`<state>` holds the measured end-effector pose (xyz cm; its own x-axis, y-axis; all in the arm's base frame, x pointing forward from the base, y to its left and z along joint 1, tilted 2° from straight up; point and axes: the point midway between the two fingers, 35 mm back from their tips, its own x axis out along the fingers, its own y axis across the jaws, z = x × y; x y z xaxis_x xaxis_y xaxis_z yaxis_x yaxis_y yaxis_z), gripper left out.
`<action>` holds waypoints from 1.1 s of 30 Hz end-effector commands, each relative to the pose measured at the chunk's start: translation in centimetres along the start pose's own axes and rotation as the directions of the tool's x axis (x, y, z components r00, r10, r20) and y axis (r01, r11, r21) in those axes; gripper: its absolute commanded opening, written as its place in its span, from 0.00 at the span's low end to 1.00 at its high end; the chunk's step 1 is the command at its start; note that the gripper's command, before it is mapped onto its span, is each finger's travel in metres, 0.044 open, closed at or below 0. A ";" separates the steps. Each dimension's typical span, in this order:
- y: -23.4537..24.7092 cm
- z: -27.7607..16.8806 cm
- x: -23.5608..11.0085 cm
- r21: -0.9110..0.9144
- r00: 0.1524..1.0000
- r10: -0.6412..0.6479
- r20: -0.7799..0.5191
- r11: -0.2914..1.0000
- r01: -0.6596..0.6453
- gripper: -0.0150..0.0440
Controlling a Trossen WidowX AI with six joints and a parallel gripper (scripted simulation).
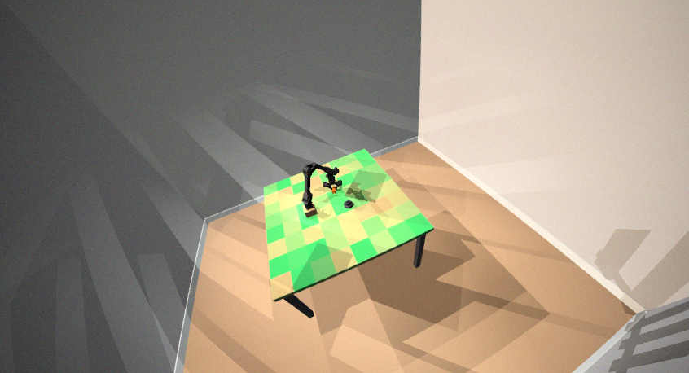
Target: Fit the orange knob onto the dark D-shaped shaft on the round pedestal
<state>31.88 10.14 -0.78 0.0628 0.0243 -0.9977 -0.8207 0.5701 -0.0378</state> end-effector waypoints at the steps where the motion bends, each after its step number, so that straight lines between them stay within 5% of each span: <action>1: -0.1 0.0 0.0 -0.003 1.000 -0.004 -0.003 1.000 0.004 0.59; 10: -0.1 -0.2 -0.1 -0.001 1.000 -0.003 0.030 1.000 0.003 0.56; 33: -0.1 -2.5 -1.4 -0.001 0.909 -0.001 0.417 1.000 0.002 0.56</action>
<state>30.70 8.26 0.40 0.2743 0.3303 -0.9031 -0.8191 0.5722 -0.0396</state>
